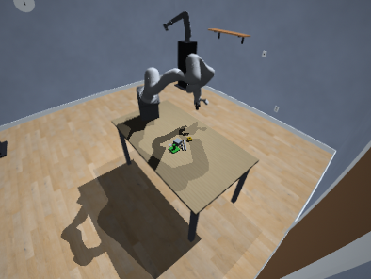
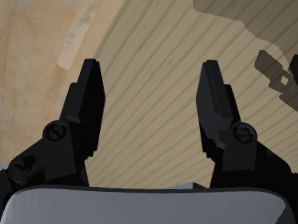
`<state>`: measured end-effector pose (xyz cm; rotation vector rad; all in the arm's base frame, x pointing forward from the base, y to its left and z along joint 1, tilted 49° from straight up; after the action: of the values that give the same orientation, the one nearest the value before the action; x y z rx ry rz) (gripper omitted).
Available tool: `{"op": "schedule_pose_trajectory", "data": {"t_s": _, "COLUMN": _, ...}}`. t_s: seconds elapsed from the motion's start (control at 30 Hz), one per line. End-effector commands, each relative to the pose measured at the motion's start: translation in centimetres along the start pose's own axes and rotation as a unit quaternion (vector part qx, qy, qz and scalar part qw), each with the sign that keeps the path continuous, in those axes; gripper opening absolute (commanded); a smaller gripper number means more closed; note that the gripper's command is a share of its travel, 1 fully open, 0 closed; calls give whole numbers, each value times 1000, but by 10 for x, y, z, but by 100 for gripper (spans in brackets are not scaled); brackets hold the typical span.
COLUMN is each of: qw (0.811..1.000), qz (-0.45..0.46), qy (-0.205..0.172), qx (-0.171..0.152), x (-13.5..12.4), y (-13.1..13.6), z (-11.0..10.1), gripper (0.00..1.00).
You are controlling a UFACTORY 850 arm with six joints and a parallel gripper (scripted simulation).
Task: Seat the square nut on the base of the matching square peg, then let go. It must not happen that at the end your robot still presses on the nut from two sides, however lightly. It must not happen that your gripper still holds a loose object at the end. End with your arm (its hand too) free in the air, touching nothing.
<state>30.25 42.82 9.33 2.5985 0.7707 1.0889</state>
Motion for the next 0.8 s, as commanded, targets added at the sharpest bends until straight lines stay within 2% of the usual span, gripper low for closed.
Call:
{"op": "schedule_pose_trajectory", "data": {"t_s": 0.0, "qw": 997, "qz": -79, "qy": -7, "qx": -5, "x": 12, "y": 20, "z": 7, "gripper": 60}}
{"op": "schedule_pose_trajectory", "data": {"t_s": 0.17, "qw": 985, "qz": -169, "qy": -10, "qx": -8, "x": 24, "y": 45, "z": 14, "gripper": 60}}
{"op": "schedule_pose_trajectory", "data": {"t_s": 0.33, "qw": 965, "qz": -263, "qy": -14, "qx": -12, "x": 35, "y": 72, "z": 22, "gripper": 60}}
{"op": "schedule_pose_trajectory", "data": {"t_s": 0.4, "qw": 965, "qz": -263, "qy": -14, "qx": -12, "x": 35, "y": 72, "z": 22, "gripper": 60}}
{"op": "schedule_pose_trajectory", "data": {"t_s": 0.57, "qw": 934, "qz": -357, "qy": -18, "qx": -15, "x": 45, "y": 101, "z": 28, "gripper": 60}}
{"op": "schedule_pose_trajectory", "data": {"t_s": 0.77, "qw": 884, "qz": -467, "qy": -25, "qx": -19, "x": 55, "y": 137, "z": 36, "gripper": 60}}
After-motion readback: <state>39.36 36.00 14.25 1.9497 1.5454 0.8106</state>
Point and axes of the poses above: the point where the finger pads meet when closed, its own z axis out along the fingers, its own y axis across the jaws, x = y × z, the point moved 4 cm from there along -z, back along the fingers, and after that the axes turned 8 degrees about z, right-handed, at the moved point
